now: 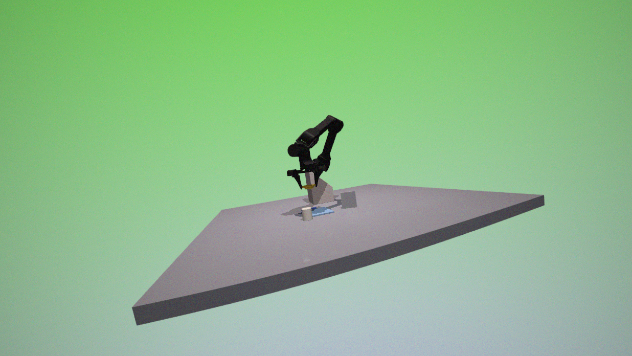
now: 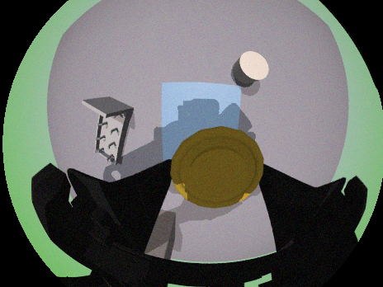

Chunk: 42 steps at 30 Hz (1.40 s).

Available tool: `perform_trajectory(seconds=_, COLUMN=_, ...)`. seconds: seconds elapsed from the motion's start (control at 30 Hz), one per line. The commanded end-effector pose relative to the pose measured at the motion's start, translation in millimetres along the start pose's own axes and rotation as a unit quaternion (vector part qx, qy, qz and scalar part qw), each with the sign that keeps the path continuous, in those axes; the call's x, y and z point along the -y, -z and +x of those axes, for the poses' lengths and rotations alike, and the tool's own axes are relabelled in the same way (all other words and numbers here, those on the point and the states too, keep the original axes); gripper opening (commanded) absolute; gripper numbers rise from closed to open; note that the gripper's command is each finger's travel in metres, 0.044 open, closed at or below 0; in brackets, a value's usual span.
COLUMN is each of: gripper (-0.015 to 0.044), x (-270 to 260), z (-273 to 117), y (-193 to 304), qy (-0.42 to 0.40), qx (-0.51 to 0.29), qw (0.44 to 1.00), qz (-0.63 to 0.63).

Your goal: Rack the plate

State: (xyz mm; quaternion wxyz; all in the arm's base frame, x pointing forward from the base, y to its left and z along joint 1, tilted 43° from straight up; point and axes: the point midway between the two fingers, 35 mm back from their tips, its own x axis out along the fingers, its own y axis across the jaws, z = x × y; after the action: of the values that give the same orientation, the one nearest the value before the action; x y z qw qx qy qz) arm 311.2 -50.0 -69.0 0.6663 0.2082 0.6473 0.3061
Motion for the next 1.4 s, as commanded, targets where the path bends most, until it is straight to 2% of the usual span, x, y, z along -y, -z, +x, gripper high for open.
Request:
perform_trajectory(seconds=0.0, gripper=0.0, x=0.5, z=-25.0, y=-1.7, qy=0.004, qx=0.004, qw=1.0, qz=-0.005)
perform_trajectory(seconds=0.17, gripper=0.0, x=0.1, z=-51.9, y=0.2, qy=0.001, qx=0.003, qw=1.0, qz=-0.006)
perform_trajectory(seconds=0.37, gripper=0.0, x=-2.8, z=-56.0, y=1.0, qy=0.001, qx=0.003, qw=1.0, qz=0.005)
perform_trajectory(seconds=0.87, gripper=0.0, x=-75.4, z=-66.1, y=3.7, qy=0.005, qx=0.004, qw=0.966, qz=0.257)
perform_trajectory(seconds=1.37, gripper=0.0, x=-143.1, z=-67.8, y=22.6, qy=0.004, qx=0.005, qw=0.869, qz=0.494)
